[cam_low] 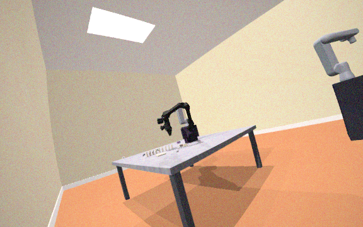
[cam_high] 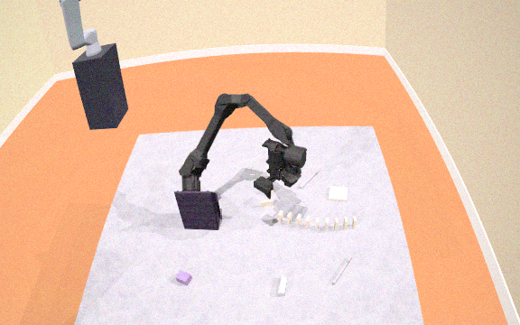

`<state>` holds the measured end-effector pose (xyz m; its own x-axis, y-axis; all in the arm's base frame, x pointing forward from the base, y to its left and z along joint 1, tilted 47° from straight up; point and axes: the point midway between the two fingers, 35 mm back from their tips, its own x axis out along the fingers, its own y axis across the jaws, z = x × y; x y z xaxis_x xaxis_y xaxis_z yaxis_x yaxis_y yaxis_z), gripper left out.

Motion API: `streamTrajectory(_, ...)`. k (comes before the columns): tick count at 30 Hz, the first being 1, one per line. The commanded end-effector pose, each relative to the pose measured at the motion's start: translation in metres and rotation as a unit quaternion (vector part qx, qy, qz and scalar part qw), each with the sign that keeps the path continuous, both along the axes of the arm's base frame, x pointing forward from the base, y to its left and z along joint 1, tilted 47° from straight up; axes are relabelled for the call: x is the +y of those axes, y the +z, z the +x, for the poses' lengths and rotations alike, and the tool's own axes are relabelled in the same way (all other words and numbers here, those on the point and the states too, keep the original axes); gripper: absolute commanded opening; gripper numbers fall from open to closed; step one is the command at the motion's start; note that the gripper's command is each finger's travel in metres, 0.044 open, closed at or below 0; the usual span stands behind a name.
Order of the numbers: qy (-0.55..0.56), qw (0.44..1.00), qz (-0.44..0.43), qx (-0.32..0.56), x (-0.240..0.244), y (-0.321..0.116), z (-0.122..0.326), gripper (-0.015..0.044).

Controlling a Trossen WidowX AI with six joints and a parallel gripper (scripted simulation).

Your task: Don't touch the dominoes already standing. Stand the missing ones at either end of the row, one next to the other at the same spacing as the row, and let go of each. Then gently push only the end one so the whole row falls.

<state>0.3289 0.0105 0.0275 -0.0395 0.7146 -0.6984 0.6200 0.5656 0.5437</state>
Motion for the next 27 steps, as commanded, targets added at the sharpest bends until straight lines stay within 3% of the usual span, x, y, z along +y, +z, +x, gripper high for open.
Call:
streamTrajectory(1,-0.184,0.966,-0.010,0.181,0.024,0.007,-0.012,0.0440)
streamTrajectory(6,-0.321,0.891,-0.017,0.322,0.042,0.009,-0.024,0.0440)
streamTrajectory(16,-0.443,0.775,-0.022,0.450,0.062,0.010,-0.040,0.0440)
streamTrajectory(27,-0.555,0.605,-0.026,0.570,0.080,0.011,-0.057,0.0440)
